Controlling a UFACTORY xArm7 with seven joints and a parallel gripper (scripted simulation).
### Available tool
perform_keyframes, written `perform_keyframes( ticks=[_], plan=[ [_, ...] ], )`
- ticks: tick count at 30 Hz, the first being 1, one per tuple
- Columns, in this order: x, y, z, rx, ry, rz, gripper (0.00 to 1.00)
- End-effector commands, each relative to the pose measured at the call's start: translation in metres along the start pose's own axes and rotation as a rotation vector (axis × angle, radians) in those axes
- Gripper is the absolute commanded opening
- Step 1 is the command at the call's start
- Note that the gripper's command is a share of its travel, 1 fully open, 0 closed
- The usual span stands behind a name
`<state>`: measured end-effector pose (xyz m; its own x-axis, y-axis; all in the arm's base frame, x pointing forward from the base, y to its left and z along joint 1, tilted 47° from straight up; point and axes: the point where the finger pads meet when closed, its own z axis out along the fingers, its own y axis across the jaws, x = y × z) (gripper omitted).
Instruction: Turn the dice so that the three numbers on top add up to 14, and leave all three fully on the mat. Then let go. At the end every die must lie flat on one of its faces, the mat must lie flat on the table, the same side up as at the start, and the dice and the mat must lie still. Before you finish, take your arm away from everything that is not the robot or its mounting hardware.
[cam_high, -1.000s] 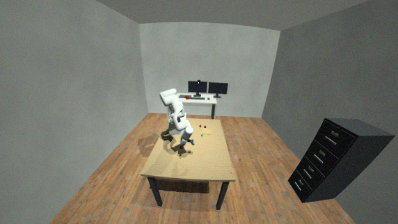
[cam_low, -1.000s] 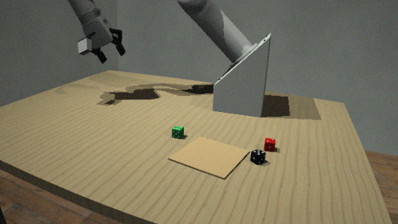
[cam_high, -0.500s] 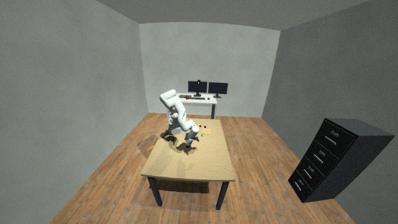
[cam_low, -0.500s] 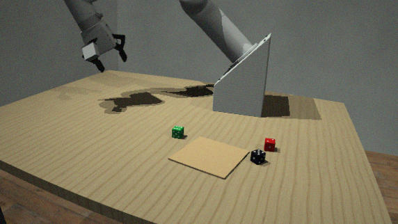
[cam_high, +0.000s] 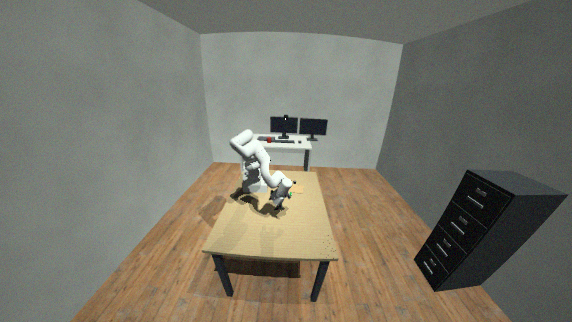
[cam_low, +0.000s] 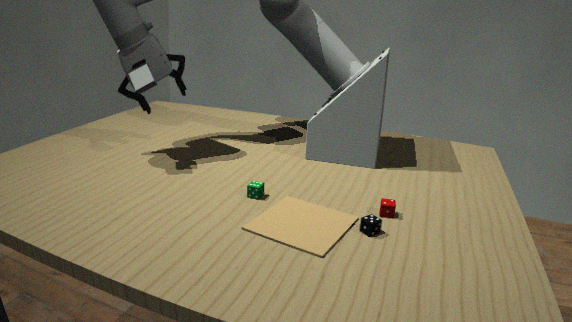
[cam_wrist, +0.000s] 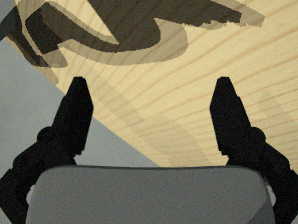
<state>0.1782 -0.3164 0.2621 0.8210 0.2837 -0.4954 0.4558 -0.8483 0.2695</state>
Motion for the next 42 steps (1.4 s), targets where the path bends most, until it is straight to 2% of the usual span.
perform_keyframes(
  ticks=[1, 10, 11, 15, 17, 18, 29, 30, 34, 35, 36, 42],
  plan=[
    [0.025, 0.0, 0.001, -0.023, -0.012, -0.111, 1.0],
    [0.025, 0.0, 0.001, -0.023, -0.012, -0.111, 1.0],
    [0.06, -0.008, 0.002, -0.056, -0.031, -0.274, 1.0],
    [0.077, -0.013, 0.002, -0.073, -0.04, -0.355, 1.0],
    [0.077, -0.013, 0.002, -0.073, -0.04, -0.355, 1.0],
    [0.094, -0.019, 0.003, -0.091, -0.05, -0.435, 1.0],
    [0.094, -0.019, 0.003, -0.091, -0.05, -0.435, 1.0],
    [0.126, -0.033, 0.003, -0.128, -0.071, -0.592, 1.0],
    [0.13, -0.034, 0.003, -0.132, -0.073, -0.61, 1.0],
    [0.149, -0.045, 0.003, -0.157, -0.088, -0.709, 1.0],
    [0.154, -0.048, 0.003, -0.164, -0.091, -0.734, 1.0],
    [0.155, -0.049, 0.003, -0.166, -0.093, -0.742, 1.0]
  ],
)
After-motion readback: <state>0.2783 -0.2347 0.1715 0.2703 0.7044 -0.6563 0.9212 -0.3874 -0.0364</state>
